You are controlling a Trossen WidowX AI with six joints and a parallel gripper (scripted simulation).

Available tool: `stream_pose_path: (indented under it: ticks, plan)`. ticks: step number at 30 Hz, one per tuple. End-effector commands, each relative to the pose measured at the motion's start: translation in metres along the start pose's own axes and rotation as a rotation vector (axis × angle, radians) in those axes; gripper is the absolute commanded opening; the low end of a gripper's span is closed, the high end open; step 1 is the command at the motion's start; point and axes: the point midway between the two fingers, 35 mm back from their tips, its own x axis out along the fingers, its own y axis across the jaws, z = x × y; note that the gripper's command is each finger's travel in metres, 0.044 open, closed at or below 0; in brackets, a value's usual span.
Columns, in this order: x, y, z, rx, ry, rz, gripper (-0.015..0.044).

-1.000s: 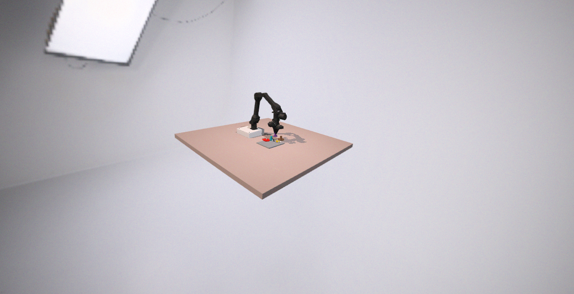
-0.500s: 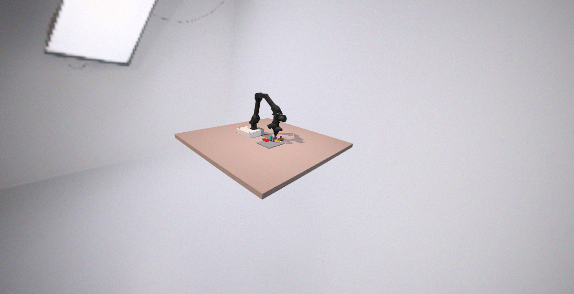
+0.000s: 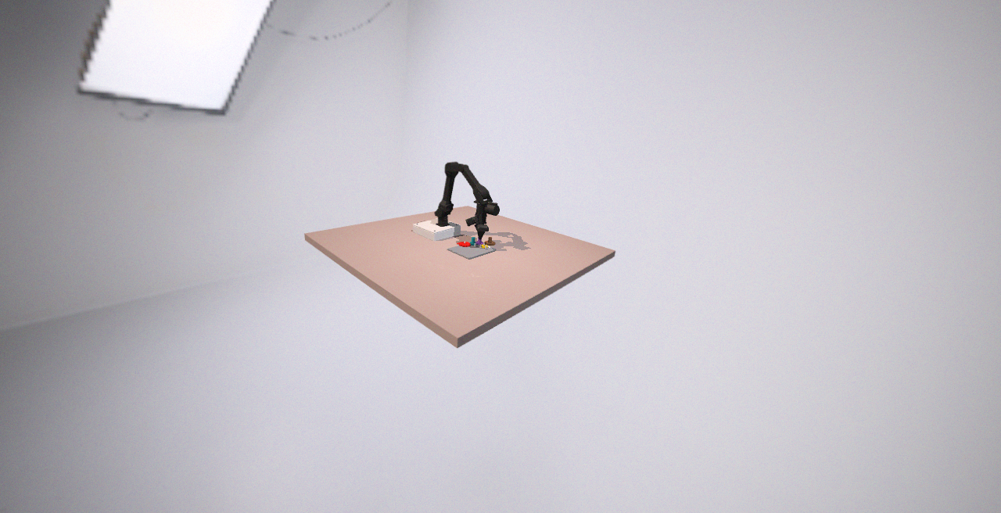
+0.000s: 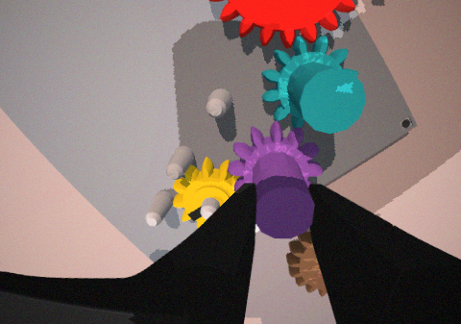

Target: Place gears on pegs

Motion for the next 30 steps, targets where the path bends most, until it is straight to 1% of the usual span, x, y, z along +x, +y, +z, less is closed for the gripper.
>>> stream_pose_path:
  ticks: [1,18,23,30]
  plan:
    - [0.0014,-0.0001,0.0001,-0.038,-0.004,-0.004,0.0000]
    - [0.0031,0.0002,0.0006,-0.461,-0.003,-0.005,0.0000]
    - [0.0035,0.0004,0.0001,-0.422,-0.003,-0.005,0.0000]
    - [0.0043,-0.0005,-0.0003,-0.263,-0.004,-0.005,0.0000]
